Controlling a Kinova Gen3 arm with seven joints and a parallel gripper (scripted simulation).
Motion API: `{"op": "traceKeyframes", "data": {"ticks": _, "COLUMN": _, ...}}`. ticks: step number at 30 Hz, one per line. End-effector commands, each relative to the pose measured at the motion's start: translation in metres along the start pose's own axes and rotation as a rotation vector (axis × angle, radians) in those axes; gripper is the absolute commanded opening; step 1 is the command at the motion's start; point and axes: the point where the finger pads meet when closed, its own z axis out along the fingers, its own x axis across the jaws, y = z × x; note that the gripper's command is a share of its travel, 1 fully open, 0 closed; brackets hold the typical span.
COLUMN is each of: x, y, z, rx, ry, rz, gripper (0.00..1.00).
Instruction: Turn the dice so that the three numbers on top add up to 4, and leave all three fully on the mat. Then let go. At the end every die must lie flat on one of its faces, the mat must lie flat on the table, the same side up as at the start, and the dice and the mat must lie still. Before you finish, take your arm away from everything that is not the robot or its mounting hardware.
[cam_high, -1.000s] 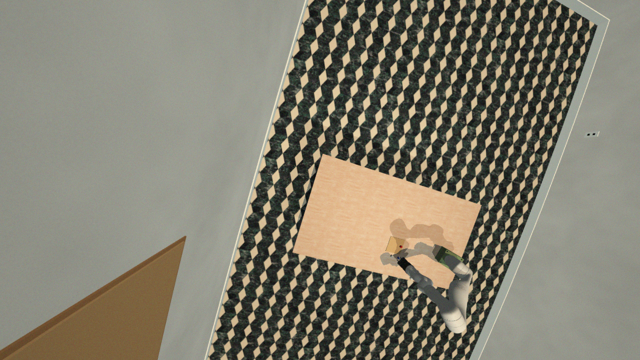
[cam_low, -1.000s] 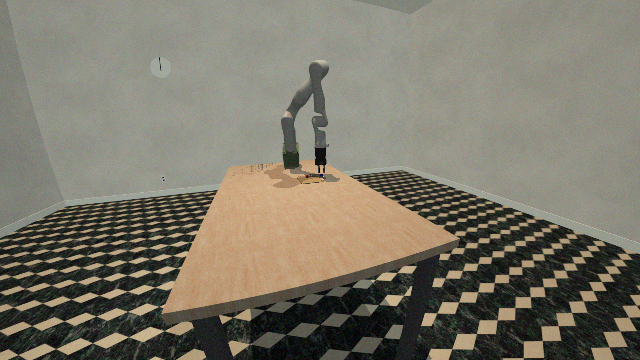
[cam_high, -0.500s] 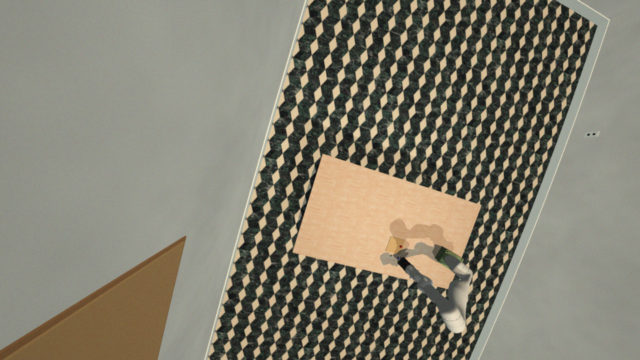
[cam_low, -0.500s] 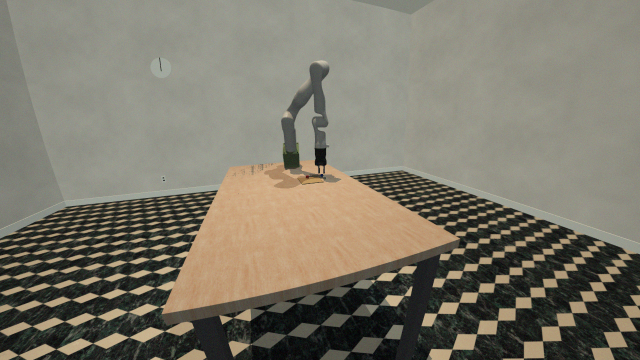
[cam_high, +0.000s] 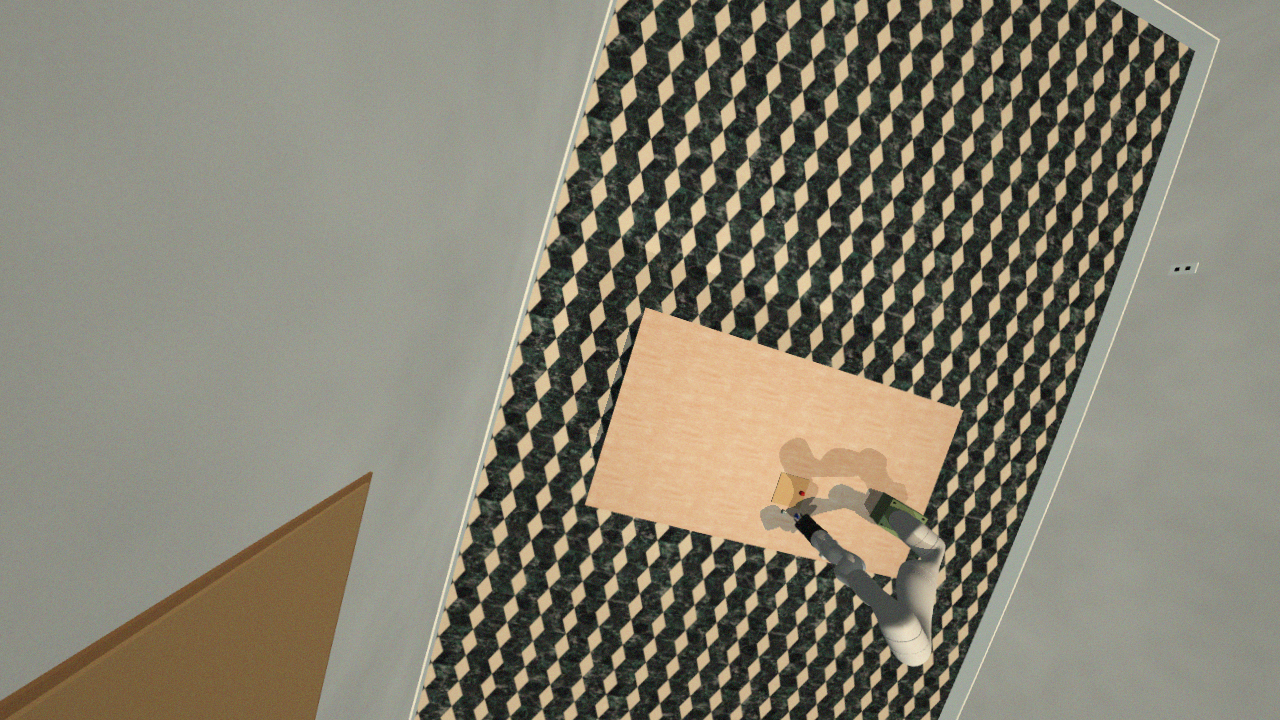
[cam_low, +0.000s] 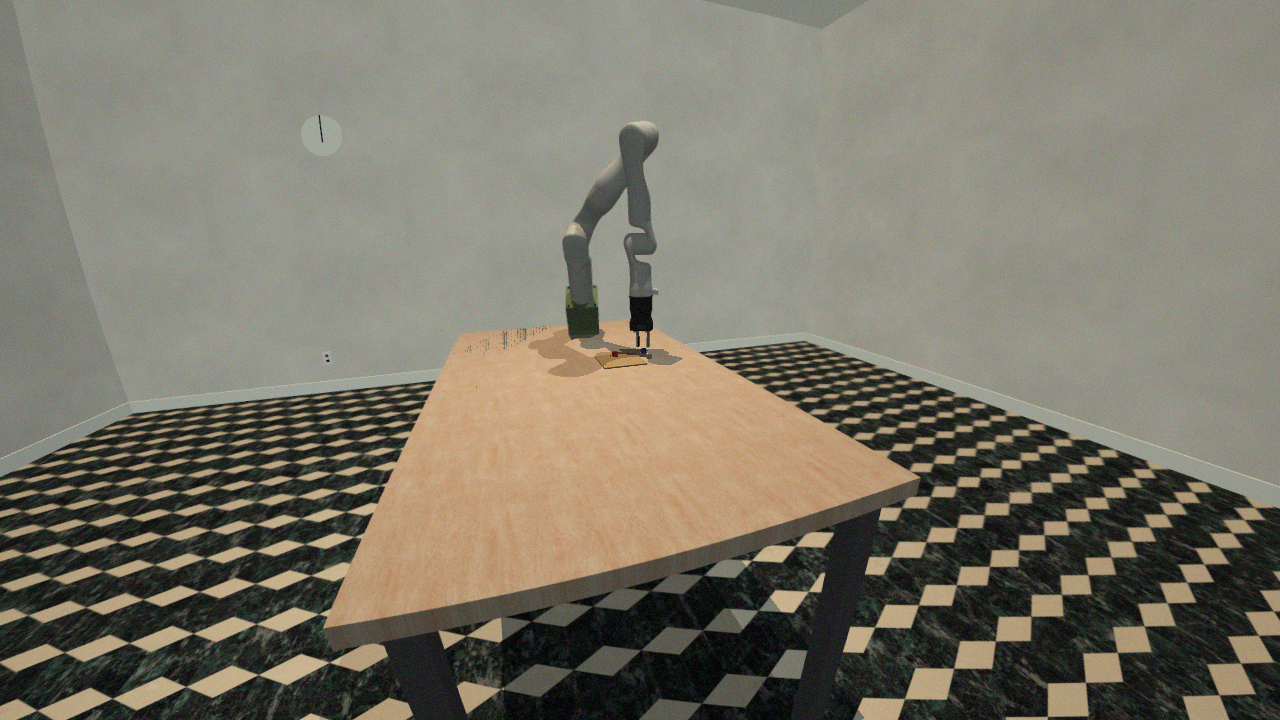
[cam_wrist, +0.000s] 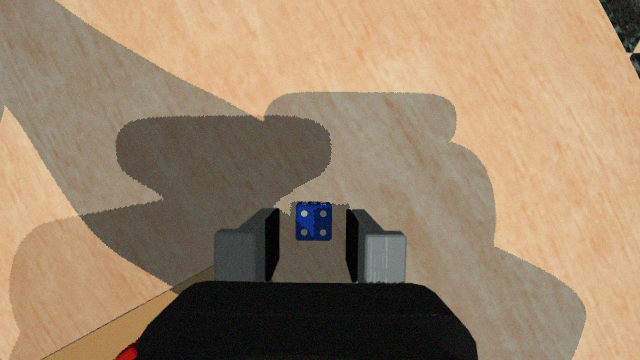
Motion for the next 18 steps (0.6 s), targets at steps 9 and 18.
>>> {"op": "traceKeyframes", "data": {"ticks": 9, "x": 0.0003, "y": -0.0001, "z": -0.0003, "rx": 0.0, "ry": 0.001, "rz": 0.0, "gripper": 0.64}}
{"op": "traceKeyframes", "data": {"ticks": 18, "x": 0.0003, "y": 0.0, "z": 0.0013, "rx": 0.0, "ry": 0.001, "rz": 0.0, "gripper": 0.64}}
